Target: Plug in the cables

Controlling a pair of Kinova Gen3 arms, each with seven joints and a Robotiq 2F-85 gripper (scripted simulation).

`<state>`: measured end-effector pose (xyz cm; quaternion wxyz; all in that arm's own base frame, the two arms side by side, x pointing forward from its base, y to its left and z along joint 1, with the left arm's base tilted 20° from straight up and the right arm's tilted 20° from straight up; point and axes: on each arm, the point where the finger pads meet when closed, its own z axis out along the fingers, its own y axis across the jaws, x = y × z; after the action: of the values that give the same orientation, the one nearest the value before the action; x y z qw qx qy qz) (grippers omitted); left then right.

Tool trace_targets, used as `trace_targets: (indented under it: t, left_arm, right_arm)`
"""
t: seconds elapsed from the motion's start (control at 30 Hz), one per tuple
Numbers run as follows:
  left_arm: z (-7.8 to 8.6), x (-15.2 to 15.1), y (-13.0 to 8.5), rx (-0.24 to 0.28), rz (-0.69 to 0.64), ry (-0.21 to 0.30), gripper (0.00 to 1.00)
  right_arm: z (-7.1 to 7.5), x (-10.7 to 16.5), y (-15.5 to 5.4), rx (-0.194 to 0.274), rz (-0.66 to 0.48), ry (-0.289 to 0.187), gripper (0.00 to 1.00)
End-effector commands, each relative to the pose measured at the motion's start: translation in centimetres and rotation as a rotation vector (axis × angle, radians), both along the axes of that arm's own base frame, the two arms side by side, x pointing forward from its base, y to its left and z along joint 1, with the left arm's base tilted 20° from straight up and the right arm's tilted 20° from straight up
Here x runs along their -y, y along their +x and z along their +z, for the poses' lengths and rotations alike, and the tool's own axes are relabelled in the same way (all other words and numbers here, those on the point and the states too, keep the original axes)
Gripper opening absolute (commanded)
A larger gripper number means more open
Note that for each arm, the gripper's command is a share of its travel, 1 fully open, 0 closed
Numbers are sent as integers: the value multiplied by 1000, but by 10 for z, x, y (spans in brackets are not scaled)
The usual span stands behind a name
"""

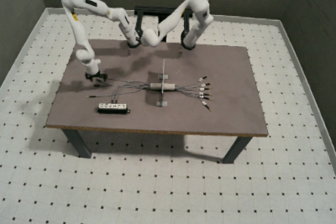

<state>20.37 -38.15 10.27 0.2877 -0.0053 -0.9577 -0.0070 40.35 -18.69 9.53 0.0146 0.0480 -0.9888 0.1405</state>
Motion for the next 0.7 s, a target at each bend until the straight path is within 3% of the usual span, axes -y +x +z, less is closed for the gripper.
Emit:
trace_targets:
  t: [0.0, 0.33, 0.37, 0.47, 0.57, 0.67]
  left_arm:
    - [1, 1, 0, 1, -1, -2, 315]
    - [1, 1, 0, 1, -1, -2, 315]
    - [1, 1, 0, 1, -1, -2, 315]
    - [1, 1, 0, 1, -1, -2, 315]
    - [1, 1, 0, 1, -1, -2, 315]
    - [1, 1, 0, 1, -1, -2, 315]
  right_arm:
    - [4, 47, -51, -50, 8, 18, 1000]
    - [4, 53, -57, -50, 8, 18, 1000]
    - [7, 99, -109, -171, 18, 42, 1000]
    - [7, 106, -117, -171, 18, 42, 1000]
    - [9, 131, -145, -171, 18, 42, 1000]
    - [9, 135, -149, -171, 18, 42, 1000]
